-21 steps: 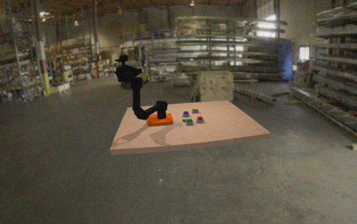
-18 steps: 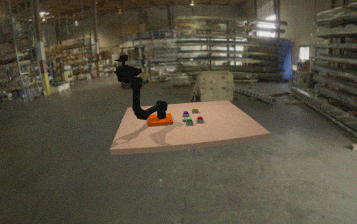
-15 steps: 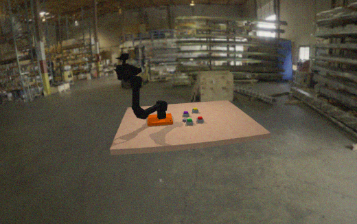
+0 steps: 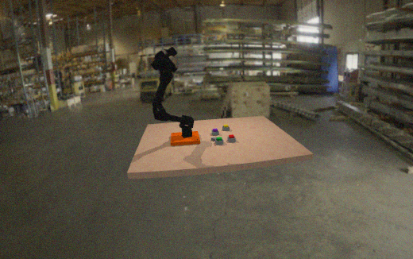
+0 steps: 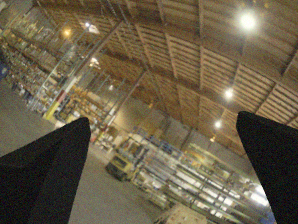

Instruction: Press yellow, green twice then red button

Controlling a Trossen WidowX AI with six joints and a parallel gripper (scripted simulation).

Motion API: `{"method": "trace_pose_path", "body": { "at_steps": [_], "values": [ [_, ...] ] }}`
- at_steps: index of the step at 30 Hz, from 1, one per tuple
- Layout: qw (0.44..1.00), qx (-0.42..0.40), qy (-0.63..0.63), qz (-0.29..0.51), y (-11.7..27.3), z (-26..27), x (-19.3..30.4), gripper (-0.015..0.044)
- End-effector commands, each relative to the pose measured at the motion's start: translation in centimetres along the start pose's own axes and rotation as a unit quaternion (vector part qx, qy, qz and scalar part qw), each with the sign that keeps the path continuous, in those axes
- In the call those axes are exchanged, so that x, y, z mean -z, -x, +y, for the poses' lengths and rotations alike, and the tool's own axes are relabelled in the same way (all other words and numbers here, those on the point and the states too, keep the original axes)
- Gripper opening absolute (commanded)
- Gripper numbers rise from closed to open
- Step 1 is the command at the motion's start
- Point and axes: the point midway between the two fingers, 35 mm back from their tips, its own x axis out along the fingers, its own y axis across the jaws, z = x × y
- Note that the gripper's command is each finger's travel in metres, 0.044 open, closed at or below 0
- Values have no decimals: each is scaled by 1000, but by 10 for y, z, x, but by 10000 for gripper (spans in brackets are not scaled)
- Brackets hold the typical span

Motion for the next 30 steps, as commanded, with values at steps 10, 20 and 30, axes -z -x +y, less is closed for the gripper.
{"method": "trace_pose_path", "body": {
  "at_steps": [10,20,30],
  "values": [
    [926,216,-240,196,-19,-145,177,400],
    [768,378,-376,355,41,-205,329,400],
    [511,506,-464,517,157,-203,461,400]
  ]
}}
